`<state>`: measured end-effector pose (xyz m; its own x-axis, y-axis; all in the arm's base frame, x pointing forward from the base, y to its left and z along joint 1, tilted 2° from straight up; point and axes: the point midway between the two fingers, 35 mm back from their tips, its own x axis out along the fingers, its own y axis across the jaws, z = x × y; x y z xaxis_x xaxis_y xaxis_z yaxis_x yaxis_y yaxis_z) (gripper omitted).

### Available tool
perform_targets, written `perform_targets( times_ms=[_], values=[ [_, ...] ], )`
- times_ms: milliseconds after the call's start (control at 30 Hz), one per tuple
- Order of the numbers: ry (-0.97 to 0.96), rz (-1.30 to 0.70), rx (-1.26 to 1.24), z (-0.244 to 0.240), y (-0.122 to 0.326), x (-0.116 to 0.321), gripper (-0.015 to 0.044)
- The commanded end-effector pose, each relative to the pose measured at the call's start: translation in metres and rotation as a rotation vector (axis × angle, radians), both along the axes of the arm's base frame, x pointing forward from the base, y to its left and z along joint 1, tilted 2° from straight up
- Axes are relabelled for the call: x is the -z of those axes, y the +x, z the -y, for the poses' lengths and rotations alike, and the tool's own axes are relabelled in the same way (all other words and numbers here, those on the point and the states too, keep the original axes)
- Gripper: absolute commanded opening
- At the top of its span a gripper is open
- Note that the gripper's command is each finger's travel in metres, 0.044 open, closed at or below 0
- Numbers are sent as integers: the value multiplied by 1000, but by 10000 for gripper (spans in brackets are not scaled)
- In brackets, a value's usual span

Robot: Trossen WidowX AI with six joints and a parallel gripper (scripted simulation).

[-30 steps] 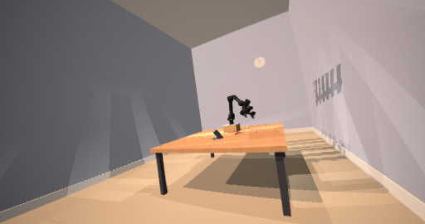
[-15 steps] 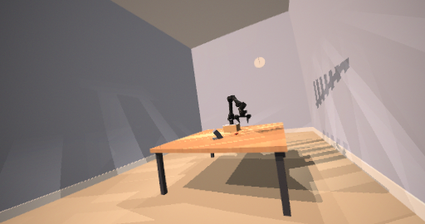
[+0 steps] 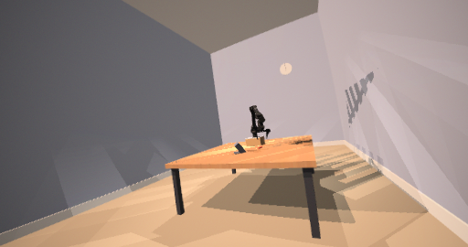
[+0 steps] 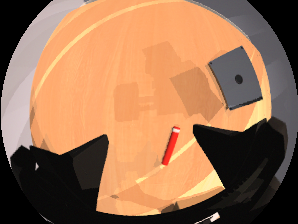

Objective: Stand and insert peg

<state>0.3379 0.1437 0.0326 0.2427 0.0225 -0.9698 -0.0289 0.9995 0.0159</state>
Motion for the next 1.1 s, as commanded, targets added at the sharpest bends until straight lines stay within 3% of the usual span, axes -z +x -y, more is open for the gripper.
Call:
perform_targets(
  times_ms=[0,300,1067],
  values=[
    [13,-88,123,19,-4,6,440],
    [31,-245,356,52,-15,13,440],
    [33,-248,365,52,-13,38,440]
  ],
)
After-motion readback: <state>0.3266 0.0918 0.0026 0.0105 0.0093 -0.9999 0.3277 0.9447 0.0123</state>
